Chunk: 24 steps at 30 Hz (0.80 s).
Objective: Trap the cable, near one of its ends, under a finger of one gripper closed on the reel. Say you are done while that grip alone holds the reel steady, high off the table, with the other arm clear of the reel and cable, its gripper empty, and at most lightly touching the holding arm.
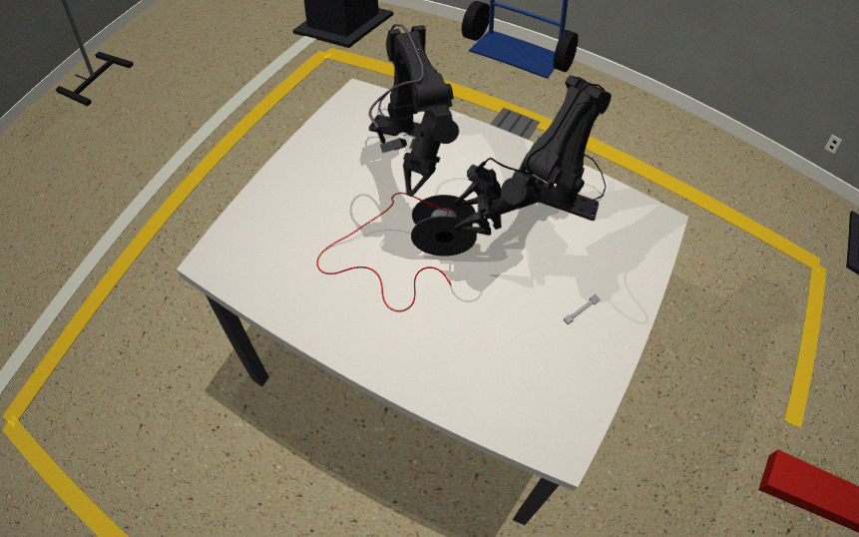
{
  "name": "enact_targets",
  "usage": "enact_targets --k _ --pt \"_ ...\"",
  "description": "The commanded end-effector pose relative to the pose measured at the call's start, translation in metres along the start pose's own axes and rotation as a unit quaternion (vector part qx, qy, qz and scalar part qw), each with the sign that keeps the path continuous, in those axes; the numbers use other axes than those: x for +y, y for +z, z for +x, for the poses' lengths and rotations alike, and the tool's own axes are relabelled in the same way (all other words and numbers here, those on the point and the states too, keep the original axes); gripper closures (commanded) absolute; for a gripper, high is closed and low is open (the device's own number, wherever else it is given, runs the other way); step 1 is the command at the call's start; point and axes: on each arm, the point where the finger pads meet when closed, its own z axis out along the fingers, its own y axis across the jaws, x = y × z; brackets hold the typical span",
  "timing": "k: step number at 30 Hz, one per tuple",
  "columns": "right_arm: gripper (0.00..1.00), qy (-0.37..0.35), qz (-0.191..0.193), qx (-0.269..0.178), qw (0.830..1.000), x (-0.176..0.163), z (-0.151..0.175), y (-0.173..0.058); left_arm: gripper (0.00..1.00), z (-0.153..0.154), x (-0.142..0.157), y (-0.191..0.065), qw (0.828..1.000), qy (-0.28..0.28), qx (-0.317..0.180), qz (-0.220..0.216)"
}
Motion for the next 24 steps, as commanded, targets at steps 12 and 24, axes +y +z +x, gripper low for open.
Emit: enact_targets --k 12,24 --pt "1.00 0.000 -0.014 -0.001 1.000 0.010 0.003 -0.010 0.25 0.001 0.002 0.025 1.000 -0.006 0.002 -0.002" --pt "1.00 0.001 -0.013 -0.003 1.000 0.012 0.001 -0.010 0.25 -0.002 0.002 0.035 1.000 -0.005 0.000 -0.002"
